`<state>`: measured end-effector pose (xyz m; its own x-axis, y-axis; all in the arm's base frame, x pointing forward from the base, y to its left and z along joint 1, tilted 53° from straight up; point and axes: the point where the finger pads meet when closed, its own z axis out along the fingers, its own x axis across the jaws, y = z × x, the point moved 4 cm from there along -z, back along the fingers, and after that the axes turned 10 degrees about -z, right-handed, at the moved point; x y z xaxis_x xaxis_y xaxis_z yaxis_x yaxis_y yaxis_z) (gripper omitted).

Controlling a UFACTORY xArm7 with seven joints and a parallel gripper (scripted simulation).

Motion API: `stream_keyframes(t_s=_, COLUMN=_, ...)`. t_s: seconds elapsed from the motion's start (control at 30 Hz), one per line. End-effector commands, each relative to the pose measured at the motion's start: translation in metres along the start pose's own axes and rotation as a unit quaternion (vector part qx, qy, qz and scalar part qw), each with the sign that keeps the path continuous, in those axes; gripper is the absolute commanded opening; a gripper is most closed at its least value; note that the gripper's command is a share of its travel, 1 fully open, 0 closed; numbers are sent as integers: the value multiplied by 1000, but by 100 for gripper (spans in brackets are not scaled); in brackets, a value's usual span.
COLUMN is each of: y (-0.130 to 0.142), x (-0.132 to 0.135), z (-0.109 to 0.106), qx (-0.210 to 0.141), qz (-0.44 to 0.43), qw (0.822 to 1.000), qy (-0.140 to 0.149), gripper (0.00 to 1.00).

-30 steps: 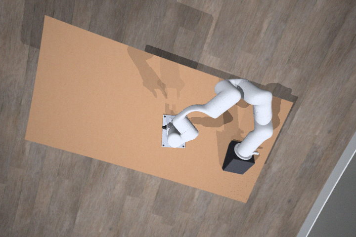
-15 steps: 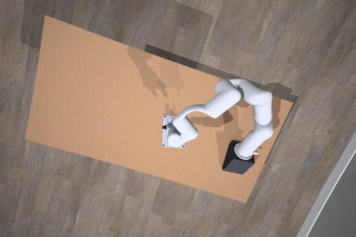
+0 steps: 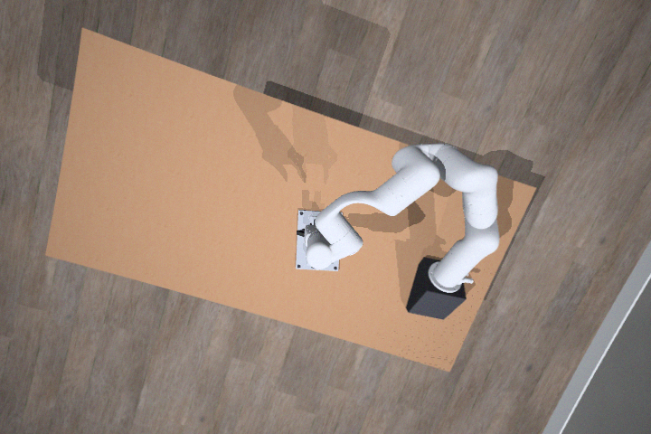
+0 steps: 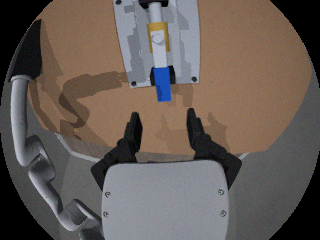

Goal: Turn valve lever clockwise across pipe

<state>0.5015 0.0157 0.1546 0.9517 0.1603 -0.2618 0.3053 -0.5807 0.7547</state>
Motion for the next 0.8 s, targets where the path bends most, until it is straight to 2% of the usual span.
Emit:
stream_keyframes(t_s=0.0, y=0, x=1, z=2, qx=0, qz=0, qw=1000, qy=2, gripper=68)
stream_keyframes(t_s=0.77, y=0, x=1, z=37, qx=0, qz=0, qw=1000, qy=2, gripper=68)
